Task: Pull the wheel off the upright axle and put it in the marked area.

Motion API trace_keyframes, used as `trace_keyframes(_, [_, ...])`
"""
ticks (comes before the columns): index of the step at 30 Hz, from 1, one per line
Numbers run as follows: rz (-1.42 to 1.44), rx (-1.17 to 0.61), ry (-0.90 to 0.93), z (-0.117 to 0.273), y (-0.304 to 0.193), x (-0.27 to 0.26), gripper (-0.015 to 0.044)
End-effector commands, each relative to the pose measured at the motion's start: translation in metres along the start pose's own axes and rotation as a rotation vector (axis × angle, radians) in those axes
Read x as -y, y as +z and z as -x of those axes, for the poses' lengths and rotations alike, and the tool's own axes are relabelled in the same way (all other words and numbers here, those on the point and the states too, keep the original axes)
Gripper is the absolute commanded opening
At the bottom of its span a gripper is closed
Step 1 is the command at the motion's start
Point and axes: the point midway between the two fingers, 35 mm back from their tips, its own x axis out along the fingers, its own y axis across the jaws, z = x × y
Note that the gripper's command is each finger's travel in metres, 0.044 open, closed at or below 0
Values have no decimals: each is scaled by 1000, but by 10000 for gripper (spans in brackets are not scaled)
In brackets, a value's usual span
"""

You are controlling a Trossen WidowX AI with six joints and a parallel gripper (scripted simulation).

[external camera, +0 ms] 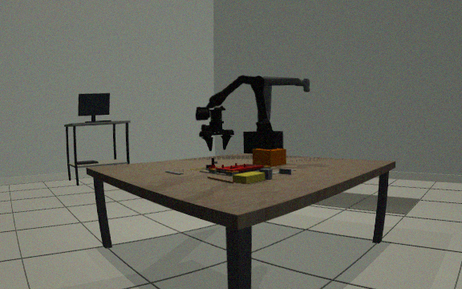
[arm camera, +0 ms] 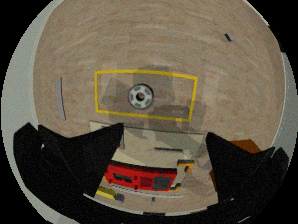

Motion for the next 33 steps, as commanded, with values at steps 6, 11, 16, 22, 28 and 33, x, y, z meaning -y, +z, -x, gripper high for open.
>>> trace_keyframes(6, [5,3,10,25,-19,42,440])
trace_keyframes(11, [5,3,10,25,-19,42,440])
trace_keyframes(16, [5,3,10,25,-19,42,440])
trace_keyframes(22, [5,3,10,25,-19,42,440])
trace_keyframes(28, [5,3,10,25,-19,42,440])
trace_keyframes(33, [5,3,10,25,-19,42,440])
